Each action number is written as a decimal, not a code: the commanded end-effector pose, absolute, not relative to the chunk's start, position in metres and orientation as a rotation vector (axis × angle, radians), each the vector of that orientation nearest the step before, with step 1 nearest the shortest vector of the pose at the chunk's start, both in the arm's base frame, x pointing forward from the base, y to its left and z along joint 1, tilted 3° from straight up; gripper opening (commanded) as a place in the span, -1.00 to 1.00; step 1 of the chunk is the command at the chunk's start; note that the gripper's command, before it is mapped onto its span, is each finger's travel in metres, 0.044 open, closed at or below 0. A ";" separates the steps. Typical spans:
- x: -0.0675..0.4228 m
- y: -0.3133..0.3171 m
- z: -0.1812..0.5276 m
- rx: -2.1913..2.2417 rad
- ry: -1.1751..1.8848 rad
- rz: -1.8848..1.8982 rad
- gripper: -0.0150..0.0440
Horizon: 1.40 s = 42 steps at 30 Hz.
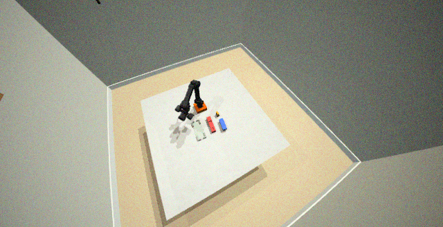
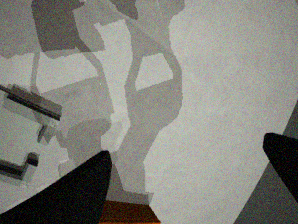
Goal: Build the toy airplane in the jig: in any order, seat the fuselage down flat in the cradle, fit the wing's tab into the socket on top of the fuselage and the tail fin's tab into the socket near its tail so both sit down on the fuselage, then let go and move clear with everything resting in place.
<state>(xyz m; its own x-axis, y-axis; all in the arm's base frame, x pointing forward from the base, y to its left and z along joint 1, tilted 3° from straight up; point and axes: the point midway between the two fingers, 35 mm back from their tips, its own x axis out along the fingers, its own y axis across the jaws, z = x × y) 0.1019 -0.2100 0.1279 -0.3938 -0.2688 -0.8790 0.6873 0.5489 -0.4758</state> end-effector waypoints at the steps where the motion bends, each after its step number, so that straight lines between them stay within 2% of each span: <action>1: 0.153 -0.185 0.125 0.302 1.622 -0.893 1.00; 9: 0.243 -0.085 0.115 0.190 1.582 -0.410 1.00; 15: 0.273 0.008 0.112 0.116 1.581 -0.066 1.00; 20: 0.274 0.011 0.109 0.114 1.581 -0.055 1.00; 25: 0.273 0.013 0.061 0.114 1.581 -0.055 1.00; 42: 0.273 0.014 0.033 0.114 1.581 -0.055 1.00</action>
